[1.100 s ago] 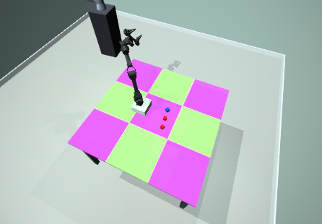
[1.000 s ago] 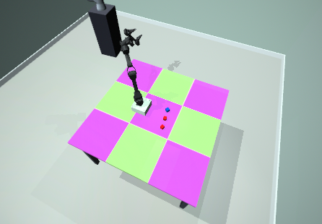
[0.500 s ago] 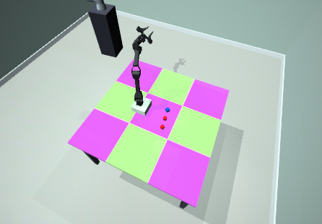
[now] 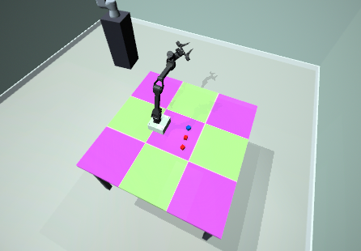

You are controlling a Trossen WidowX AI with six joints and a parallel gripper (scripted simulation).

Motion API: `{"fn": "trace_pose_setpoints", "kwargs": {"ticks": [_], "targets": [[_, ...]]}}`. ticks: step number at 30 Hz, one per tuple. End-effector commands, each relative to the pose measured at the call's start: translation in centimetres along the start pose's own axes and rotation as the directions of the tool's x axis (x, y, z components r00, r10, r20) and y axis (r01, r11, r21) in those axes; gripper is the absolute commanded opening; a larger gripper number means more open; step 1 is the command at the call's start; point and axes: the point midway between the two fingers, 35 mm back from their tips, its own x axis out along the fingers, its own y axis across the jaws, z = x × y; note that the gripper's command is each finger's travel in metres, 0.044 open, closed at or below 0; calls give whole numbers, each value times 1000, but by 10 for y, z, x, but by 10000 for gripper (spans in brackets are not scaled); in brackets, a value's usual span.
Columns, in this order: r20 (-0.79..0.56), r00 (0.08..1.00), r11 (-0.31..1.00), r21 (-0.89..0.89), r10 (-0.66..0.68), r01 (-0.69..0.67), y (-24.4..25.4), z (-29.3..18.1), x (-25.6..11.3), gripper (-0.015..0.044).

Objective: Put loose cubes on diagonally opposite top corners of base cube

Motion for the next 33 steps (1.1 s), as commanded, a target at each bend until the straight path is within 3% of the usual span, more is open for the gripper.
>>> {"fn": "trace_pose_setpoints", "kwargs": {"ticks": [1,9,17,25,33], "targets": [[-64,995,994,-73,-81,76,-58,-9,22,265],[-171,940,947,-180,-297,267,-181,-17,43,265],[-246,798,832,-240,-550,500,-312,-3,30,265],[-294,558,625,-246,-776,741,-434,27,-23,265],[-336,240,315,-191,-911,929,-527,65,-108,265]]}}
